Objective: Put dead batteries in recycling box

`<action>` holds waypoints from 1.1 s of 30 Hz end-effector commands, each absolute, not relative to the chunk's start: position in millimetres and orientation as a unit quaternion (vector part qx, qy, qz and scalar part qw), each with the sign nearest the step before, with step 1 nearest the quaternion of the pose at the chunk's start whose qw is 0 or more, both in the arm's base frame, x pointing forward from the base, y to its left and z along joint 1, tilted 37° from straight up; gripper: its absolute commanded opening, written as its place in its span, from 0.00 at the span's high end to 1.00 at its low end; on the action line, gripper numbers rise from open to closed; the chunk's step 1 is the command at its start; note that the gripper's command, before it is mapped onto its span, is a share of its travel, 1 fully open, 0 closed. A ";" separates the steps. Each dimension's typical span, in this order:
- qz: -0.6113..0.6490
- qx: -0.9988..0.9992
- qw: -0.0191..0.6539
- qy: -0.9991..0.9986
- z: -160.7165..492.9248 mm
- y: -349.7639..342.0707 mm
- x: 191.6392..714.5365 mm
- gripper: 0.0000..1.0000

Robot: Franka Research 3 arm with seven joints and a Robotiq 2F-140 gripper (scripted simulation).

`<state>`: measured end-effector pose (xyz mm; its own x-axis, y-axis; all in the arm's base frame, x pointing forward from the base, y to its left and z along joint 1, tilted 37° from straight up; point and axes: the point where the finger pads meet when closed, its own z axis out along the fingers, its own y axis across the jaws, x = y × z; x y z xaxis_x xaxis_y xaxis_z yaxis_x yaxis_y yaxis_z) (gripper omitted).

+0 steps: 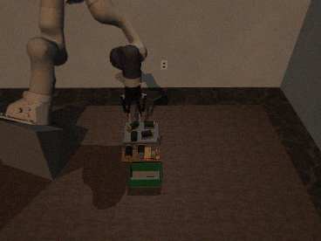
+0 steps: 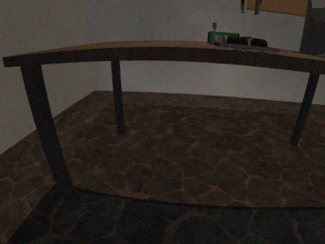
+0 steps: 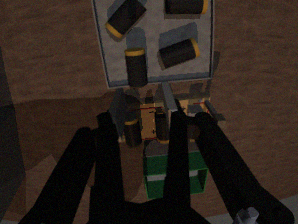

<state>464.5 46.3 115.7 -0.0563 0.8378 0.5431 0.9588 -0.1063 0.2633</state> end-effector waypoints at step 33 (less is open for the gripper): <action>-0.313 -0.571 0.065 -0.757 160.6 122.1 446.6 0.71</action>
<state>447.3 122.9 161.1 -0.1652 0.8359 0.5235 0.9517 -0.0041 0.3069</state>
